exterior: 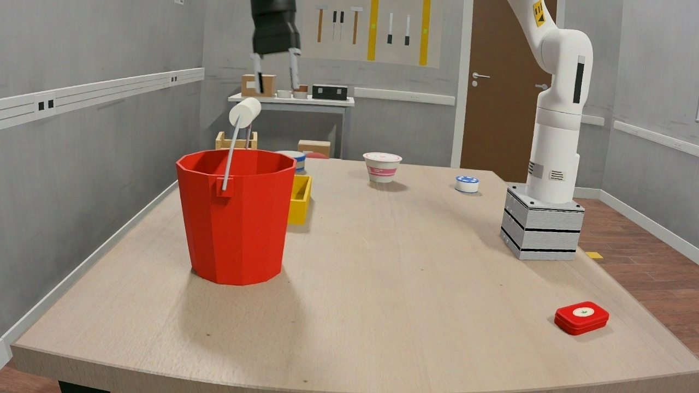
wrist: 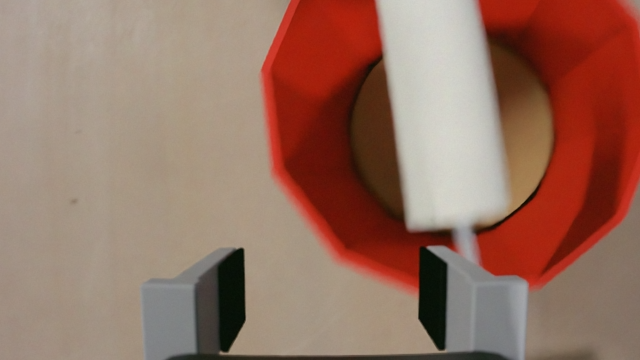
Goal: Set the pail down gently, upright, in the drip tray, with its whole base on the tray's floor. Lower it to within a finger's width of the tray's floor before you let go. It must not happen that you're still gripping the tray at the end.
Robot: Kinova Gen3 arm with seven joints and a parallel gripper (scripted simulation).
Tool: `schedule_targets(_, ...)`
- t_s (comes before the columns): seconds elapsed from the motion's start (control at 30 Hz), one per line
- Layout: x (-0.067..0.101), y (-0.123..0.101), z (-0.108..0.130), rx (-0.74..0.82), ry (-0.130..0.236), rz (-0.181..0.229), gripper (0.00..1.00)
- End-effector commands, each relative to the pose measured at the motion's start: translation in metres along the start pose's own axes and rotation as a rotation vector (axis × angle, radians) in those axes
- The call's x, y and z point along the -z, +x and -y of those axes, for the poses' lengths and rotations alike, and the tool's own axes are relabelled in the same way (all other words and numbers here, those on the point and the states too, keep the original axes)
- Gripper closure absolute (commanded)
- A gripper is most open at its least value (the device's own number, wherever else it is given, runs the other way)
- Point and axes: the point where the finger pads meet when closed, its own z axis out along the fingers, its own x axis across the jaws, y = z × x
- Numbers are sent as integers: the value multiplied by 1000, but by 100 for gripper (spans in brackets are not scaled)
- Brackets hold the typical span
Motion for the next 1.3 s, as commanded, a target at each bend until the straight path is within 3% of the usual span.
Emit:
schedule_targets(0.0,25,18,48,85,-44,-112,0)
schedule_targets(0.2,37,22,70,120,-51,-156,0)
schedule_targets(1.27,37,22,70,120,-51,-157,0)
